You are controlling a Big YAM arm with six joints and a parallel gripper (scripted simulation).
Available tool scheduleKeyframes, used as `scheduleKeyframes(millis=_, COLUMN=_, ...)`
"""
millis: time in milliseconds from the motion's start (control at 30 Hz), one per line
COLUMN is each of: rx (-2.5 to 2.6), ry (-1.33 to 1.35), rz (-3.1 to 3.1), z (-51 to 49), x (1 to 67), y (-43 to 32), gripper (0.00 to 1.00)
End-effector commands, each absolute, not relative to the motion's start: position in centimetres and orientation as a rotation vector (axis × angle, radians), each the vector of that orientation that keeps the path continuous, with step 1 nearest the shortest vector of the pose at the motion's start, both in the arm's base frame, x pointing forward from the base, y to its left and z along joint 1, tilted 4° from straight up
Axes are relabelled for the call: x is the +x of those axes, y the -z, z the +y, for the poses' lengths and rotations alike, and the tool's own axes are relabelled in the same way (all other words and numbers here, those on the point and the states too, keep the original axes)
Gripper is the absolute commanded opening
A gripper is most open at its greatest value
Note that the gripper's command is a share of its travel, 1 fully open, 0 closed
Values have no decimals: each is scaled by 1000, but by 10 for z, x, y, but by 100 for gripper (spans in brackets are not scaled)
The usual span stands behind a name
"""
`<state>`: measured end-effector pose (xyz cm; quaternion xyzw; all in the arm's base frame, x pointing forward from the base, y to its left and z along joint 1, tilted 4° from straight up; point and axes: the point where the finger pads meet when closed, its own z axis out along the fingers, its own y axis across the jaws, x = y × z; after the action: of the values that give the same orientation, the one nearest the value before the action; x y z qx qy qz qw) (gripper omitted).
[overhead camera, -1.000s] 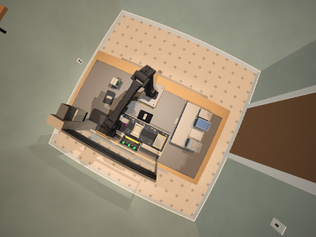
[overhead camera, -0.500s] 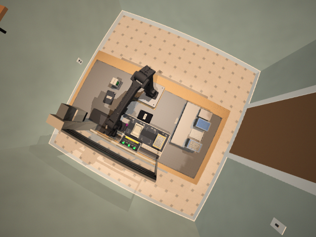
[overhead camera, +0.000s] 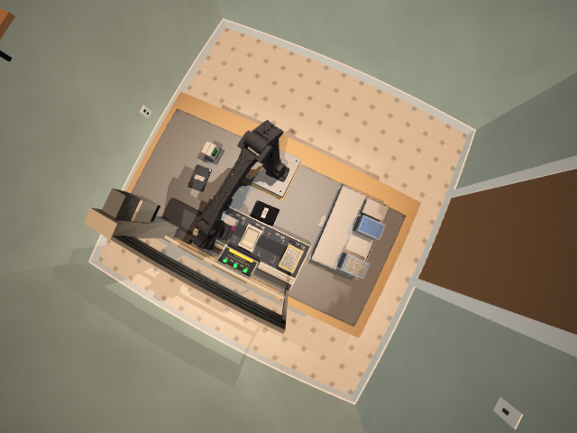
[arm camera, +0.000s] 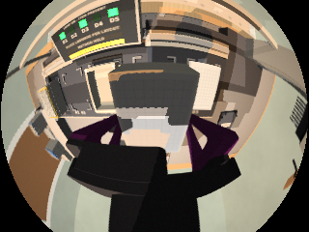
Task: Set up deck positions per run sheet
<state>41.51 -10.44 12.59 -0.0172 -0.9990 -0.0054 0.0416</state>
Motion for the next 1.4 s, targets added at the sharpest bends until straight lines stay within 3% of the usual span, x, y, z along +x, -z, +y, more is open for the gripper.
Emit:
scheduleKeyframes(millis=0, rx=-42, ry=10, rz=-3085, z=-104, x=423, y=-125, gripper=0)
scheduleKeyframes(millis=1367, rx=-51, ry=13, rz=-3078, z=-111, x=416, y=-61, gripper=0)
